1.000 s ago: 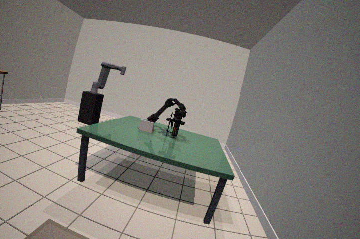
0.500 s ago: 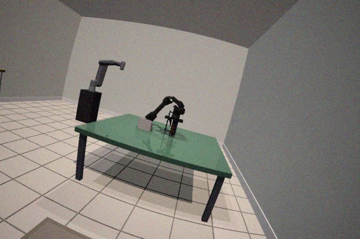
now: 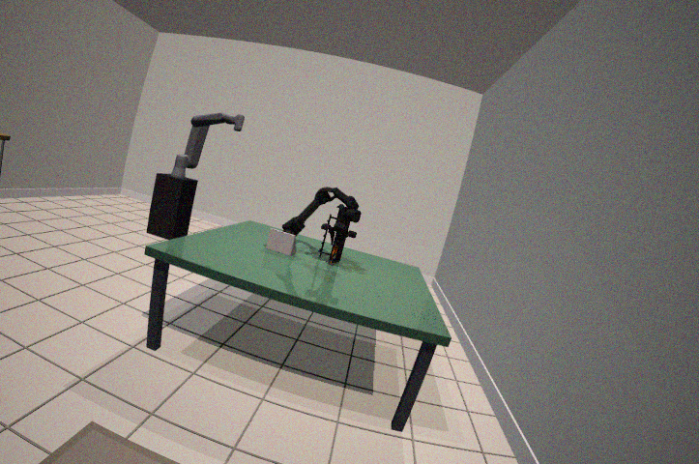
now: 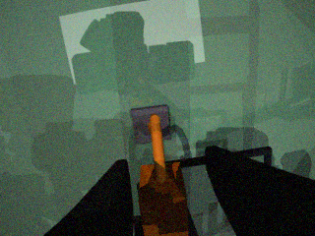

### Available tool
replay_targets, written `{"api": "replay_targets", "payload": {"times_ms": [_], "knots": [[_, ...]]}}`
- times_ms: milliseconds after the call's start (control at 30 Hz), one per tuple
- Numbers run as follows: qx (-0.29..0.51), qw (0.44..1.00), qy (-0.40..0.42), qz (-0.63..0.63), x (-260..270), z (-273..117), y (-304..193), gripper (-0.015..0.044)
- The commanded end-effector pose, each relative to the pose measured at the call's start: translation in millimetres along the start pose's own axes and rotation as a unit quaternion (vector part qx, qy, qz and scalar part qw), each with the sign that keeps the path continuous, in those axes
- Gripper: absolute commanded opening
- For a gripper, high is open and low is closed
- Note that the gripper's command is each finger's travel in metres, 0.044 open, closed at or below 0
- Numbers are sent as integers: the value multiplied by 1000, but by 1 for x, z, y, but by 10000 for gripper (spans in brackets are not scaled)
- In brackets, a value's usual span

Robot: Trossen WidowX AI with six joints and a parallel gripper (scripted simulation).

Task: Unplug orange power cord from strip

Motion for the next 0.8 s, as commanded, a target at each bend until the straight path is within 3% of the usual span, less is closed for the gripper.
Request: {"api": "replay_targets", "payload": {"times_ms": [0, 767], "knots": [[2, 1000, 1, 2, 2, 0, -7, 160], [4, 1000, 1, 2, 8, 1, -43, 160]]}}
Point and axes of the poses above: the point midway between the two fingers, 35 mm back from their tips, its own z axis out along the fingers, its own x axis across the jaws, y = z × x, the point moved 3 cm from there along -z, back along the fingers, and after that the axes turned 13 degrees about -z, right-handed, at the moved point
